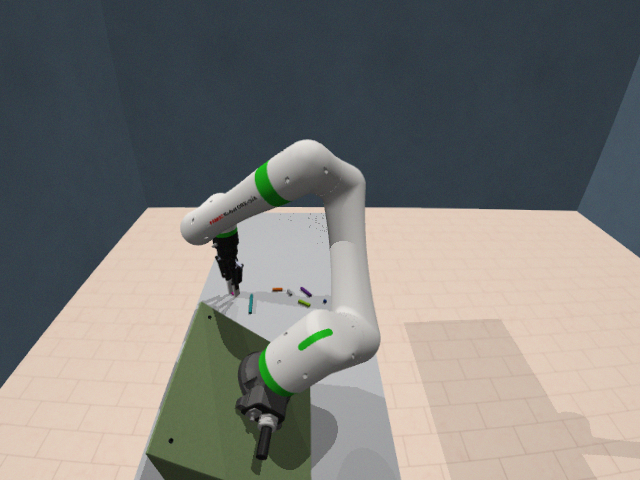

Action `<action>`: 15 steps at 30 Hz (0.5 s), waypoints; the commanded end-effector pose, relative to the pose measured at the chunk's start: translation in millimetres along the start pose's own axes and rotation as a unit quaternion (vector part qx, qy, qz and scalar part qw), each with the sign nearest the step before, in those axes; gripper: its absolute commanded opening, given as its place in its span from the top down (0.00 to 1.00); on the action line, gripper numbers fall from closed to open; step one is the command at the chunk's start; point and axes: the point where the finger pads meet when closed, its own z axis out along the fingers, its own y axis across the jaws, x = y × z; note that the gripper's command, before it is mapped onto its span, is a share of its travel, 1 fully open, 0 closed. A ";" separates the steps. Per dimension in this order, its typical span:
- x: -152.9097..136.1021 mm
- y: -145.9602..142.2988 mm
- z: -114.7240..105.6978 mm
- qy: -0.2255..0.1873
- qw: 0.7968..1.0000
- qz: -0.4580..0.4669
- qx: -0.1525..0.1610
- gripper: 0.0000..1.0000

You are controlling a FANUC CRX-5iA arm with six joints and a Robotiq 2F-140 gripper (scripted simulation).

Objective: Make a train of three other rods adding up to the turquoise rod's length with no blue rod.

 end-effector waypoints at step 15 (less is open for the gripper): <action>0.0 -0.2 -0.2 0.000 1.000 0.000 0.000 0.97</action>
